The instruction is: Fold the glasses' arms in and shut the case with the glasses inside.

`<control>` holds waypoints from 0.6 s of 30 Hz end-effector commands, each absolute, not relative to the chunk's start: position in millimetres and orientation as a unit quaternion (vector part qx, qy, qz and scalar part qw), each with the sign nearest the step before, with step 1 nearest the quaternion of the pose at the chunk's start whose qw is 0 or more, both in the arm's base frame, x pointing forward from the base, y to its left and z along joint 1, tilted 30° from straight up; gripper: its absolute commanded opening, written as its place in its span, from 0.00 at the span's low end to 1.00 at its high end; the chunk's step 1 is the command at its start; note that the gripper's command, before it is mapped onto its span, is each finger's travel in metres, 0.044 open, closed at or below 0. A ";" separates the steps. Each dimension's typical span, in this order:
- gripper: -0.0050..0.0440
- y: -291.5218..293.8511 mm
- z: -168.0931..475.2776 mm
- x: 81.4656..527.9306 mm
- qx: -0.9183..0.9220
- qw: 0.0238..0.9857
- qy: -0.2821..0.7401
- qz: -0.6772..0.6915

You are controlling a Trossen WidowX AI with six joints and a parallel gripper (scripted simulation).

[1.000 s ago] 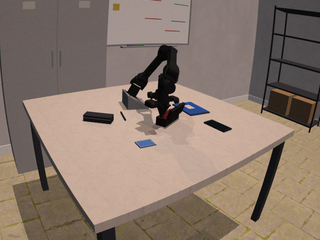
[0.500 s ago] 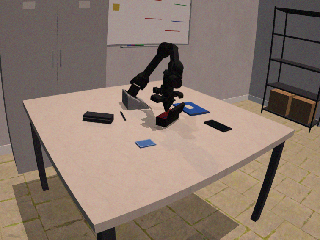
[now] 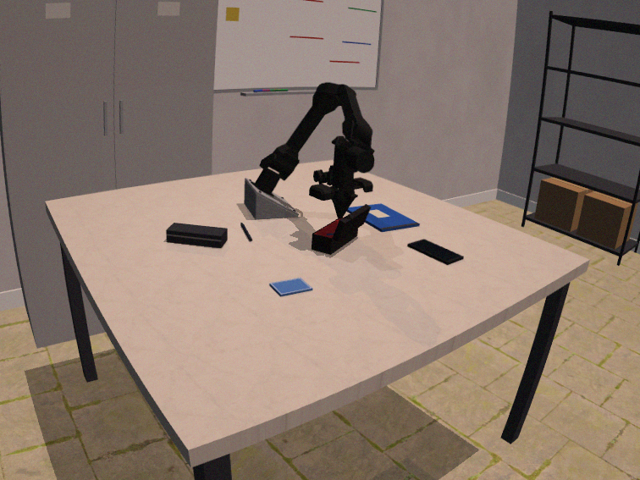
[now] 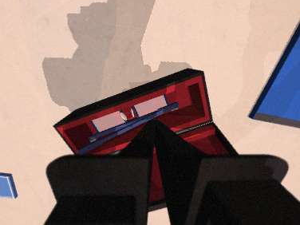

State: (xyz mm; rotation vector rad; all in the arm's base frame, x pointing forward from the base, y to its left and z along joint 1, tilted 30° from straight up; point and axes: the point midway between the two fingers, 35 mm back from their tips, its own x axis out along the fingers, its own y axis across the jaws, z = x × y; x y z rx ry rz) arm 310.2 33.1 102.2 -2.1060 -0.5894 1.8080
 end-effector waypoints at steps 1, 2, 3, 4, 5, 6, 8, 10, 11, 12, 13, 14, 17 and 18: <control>0.10 39.8 108.1 304.6 -0.736 0.150 -0.206 0.628; 0.10 40.9 109.3 303.6 -0.736 0.150 -0.206 0.628; 0.10 42.1 110.7 302.5 -0.736 0.150 -0.206 0.628; 0.10 43.4 112.0 301.4 -0.736 0.150 -0.206 0.628; 0.10 44.7 113.2 300.3 -0.736 0.150 -0.206 0.628; 0.10 46.2 114.5 299.2 -0.736 0.150 -0.206 0.628; 0.10 49.3 116.9 296.8 -0.736 0.150 -0.206 0.628; 0.10 52.7 119.0 294.5 -0.736 0.150 -0.206 0.628; 0.10 54.4 120.0 293.3 -0.736 0.150 -0.206 0.628; 0.10 56.2 120.9 292.1 -0.736 0.150 -0.206 0.628; 0.10 56.2 120.9 292.1 -0.736 0.150 -0.206 0.628; 0.10 56.2 120.9 292.1 -0.736 0.150 -0.206 0.628; 0.10 63.9 123.7 287.7 -0.736 0.150 -0.206 0.628; 0.10 65.6 124.2 286.8 -0.736 0.150 -0.206 0.628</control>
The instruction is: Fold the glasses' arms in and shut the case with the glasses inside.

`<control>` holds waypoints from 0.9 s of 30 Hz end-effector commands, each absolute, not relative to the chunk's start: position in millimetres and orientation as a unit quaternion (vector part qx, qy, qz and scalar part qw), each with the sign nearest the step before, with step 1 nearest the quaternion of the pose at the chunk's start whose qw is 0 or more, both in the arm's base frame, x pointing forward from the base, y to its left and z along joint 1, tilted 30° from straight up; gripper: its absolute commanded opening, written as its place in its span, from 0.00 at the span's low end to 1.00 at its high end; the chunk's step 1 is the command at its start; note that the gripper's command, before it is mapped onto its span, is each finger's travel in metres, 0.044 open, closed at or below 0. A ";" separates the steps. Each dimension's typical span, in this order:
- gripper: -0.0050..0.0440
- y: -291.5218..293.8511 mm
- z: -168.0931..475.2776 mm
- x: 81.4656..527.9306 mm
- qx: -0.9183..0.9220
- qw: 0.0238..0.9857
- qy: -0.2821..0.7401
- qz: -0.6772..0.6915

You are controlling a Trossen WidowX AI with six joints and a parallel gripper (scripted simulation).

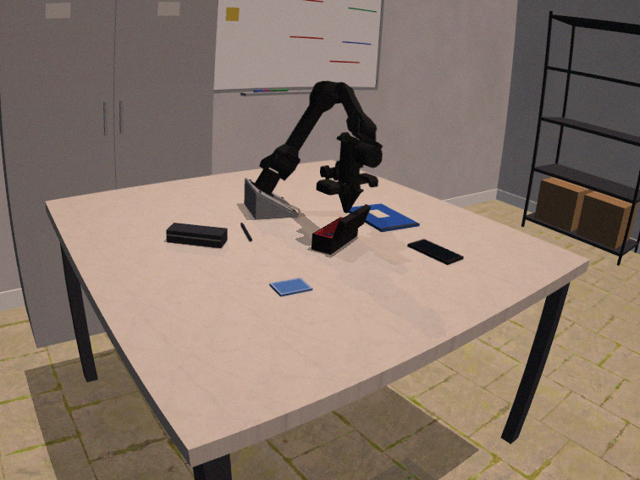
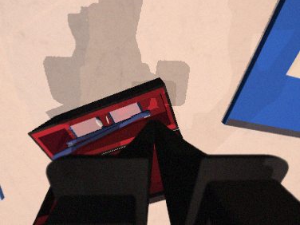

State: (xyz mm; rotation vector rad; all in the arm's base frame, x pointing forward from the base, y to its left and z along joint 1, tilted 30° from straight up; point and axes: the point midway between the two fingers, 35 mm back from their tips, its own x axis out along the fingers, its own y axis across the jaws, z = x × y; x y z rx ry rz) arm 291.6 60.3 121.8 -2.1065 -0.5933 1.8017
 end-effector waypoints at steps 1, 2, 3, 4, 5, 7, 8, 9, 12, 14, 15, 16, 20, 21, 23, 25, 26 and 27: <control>0.10 67.6 124.6 285.7 -0.736 0.150 -0.206 0.628; 0.10 69.9 125.0 284.6 -0.736 0.150 -0.206 0.628; 0.10 72.3 125.4 283.4 -0.736 0.150 -0.206 0.628; 0.10 65.8 126.3 287.7 -0.734 0.153 -0.207 0.628; 0.10 63.1 133.7 286.1 -0.734 0.152 -0.207 0.628; 0.10 54.5 158.7 279.1 -0.735 0.150 -0.206 0.628; 0.10 52.0 166.2 276.4 -0.736 0.150 -0.206 0.628; 0.10 51.3 168.7 275.4 -0.736 0.150 -0.206 0.628; 0.10 51.3 168.7 275.4 -0.736 0.150 -0.206 0.628; 0.10 49.3 168.2 277.1 -0.736 0.150 -0.205 0.628; 0.10 43.5 166.5 282.1 -0.735 0.152 -0.202 0.629; 0.10 33.3 163.4 290.2 -0.734 0.156 -0.198 0.630; 0.10 -22.7 143.0 322.9 -0.730 0.175 -0.182 0.636; 0.10 -35.3 137.8 328.0 -0.729 0.180 -0.179 0.636; 0.10 -45.6 133.4 331.7 -0.728 0.184 -0.177 0.637; 0.10 -45.6 133.4 331.7 -0.728 0.184 -0.177 0.637; 0.10 -44.7 131.6 332.1 -0.728 0.184 -0.177 0.637; 0.10 -41.8 126.2 333.3 -0.728 0.184 -0.176 0.637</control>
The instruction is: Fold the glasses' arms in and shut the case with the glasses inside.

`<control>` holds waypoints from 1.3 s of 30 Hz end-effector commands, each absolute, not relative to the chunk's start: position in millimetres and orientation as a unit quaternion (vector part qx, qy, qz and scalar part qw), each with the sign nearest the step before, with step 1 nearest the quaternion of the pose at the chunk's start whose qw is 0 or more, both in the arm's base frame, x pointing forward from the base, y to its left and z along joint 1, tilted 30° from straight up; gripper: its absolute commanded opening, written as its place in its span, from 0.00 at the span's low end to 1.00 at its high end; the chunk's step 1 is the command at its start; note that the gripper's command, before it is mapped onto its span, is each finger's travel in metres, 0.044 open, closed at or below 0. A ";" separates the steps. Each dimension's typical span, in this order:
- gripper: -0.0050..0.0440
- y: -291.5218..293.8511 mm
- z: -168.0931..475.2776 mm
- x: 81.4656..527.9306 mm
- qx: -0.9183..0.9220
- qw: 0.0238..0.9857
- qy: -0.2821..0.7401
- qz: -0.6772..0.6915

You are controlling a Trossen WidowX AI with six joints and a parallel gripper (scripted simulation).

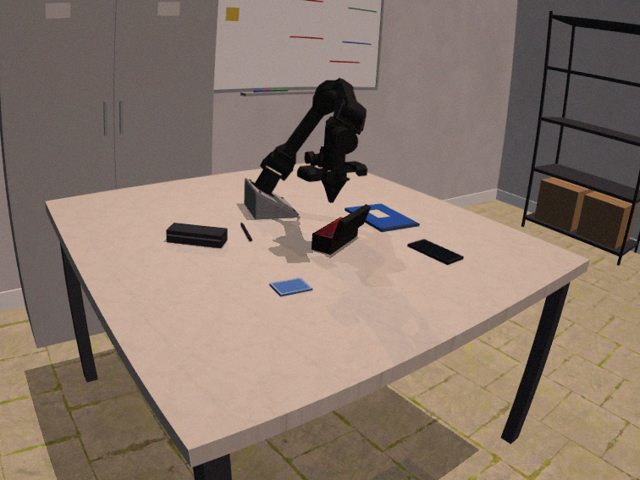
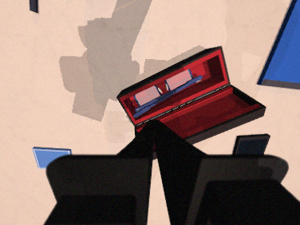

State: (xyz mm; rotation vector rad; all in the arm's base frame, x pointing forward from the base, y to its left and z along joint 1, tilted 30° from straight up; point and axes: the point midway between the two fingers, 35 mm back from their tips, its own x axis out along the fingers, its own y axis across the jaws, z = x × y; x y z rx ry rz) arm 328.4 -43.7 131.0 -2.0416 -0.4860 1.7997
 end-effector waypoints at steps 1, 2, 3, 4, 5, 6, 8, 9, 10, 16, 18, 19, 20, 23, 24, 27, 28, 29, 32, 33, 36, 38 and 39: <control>0.10 -36.9 117.3 335.0 -0.728 0.184 -0.176 0.637; 0.10 -36.9 117.3 335.0 -0.728 0.184 -0.176 0.637; 0.10 -36.9 117.3 335.0 -0.728 0.184 -0.176 0.637; 0.10 -30.4 105.9 336.7 -0.728 0.184 -0.176 0.637; 0.10 -25.3 97.1 337.6 -0.728 0.184 -0.176 0.637; 0.10 -22.1 92.0 338.0 -0.728 0.184 -0.177 0.637; 0.10 -21.1 90.2 338.1 -0.728 0.184 -0.177 0.637; 0.10 -21.1 90.2 338.1 -0.728 0.184 -0.177 0.637; 0.10 -21.1 90.2 338.1 -0.728 0.184 -0.177 0.637; 0.10 -17.0 87.5 337.3 -0.728 0.184 -0.177 0.637; 0.10 -14.4 85.7 336.7 -0.728 0.184 -0.177 0.637; 0.10 -14.4 85.7 336.7 -0.728 0.184 -0.177 0.637; 0.10 -14.4 85.7 336.7 -0.728 0.184 -0.177 0.637; 0.10 -10.3 83.0 335.8 -0.728 0.184 -0.177 0.637; 0.10 -9.2 82.2 335.6 -0.728 0.184 -0.177 0.637; 0.10 -9.0 81.5 335.7 -0.728 0.184 -0.177 0.637; 0.10 -9.4 81.3 336.1 -0.728 0.184 -0.177 0.637; 0.10 -10.1 81.0 336.5 -0.728 0.184 -0.177 0.637; 0.10 -12.4 79.8 338.2 -0.728 0.184 -0.177 0.637; 0.10 -13.3 79.4 338.9 -0.728 0.184 -0.177 0.637; 0.10 -14.9 78.6 340.0 -0.728 0.184 -0.177 0.637; 0.10 -15.6 78.3 340.5 -0.728 0.184 -0.177 0.637; 0.10 -16.2 78.0 340.9 -0.728 0.184 -0.177 0.637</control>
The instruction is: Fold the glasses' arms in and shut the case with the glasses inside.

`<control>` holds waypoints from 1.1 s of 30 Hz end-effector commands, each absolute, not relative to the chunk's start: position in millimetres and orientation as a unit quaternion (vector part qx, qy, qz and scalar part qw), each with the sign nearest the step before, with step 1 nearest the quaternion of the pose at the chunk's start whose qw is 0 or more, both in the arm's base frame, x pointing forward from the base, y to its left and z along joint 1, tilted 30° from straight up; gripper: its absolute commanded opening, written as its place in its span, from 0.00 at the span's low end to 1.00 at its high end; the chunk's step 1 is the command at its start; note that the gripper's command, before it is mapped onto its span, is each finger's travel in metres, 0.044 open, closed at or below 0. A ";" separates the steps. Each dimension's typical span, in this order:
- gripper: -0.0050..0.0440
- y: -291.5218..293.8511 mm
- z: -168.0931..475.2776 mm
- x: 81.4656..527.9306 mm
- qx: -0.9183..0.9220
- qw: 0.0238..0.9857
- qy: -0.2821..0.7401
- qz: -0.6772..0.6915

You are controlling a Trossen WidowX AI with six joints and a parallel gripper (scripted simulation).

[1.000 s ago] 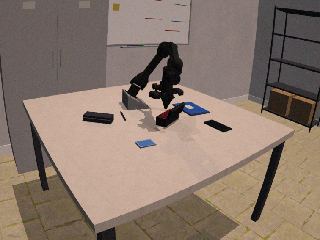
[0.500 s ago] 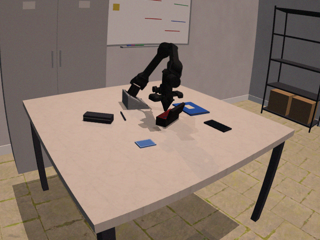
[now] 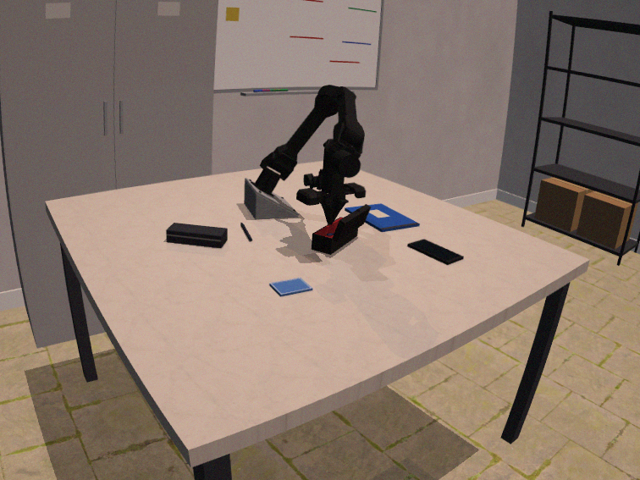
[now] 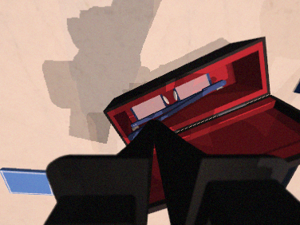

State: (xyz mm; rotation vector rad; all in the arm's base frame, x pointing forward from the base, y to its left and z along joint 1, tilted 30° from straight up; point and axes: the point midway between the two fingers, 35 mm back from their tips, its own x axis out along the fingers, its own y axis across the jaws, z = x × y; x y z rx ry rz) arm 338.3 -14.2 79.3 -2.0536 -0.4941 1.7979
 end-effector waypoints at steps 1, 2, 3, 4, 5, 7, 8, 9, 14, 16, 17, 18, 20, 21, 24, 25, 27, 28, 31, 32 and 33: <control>0.10 -16.7 77.8 341.3 -0.728 0.184 -0.177 0.637; 0.10 -17.2 77.5 341.7 -0.728 0.184 -0.177 0.637; 0.10 -17.7 77.3 342.0 -0.728 0.184 -0.177 0.637; 0.10 -18.2 77.1 342.4 -0.728 0.184 -0.177 0.637; 0.10 -18.7 76.8 342.8 -0.728 0.184 -0.177 0.637; 0.10 -19.7 76.4 343.5 -0.728 0.184 -0.177 0.637; 0.10 -20.2 76.1 343.9 -0.728 0.184 -0.177 0.637; 0.10 -20.7 75.9 344.2 -0.728 0.184 -0.177 0.637; 0.10 -22.7 75.0 345.7 -0.728 0.184 -0.177 0.637; 0.10 -23.2 74.7 346.0 -0.728 0.184 -0.177 0.637; 0.10 -23.7 74.5 346.4 -0.728 0.184 -0.177 0.637; 0.10 -24.3 74.3 346.8 -0.728 0.184 -0.177 0.637; 0.10 -25.3 73.8 347.5 -0.728 0.184 -0.177 0.637; 0.10 -25.8 73.6 347.9 -0.728 0.184 -0.177 0.637; 0.10 -27.3 72.8 349.0 -0.728 0.184 -0.177 0.637; 0.10 -27.8 72.6 349.3 -0.728 0.184 -0.177 0.637; 0.10 -28.8 72.1 350.0 -0.728 0.184 -0.177 0.637; 0.10 -29.3 71.9 350.4 -0.728 0.184 -0.177 0.637; 0.10 -30.3 71.4 351.1 -0.728 0.184 -0.177 0.637; 0.10 -30.3 71.4 351.1 -0.728 0.184 -0.177 0.637; 0.10 -30.8 71.2 351.5 -0.728 0.184 -0.177 0.637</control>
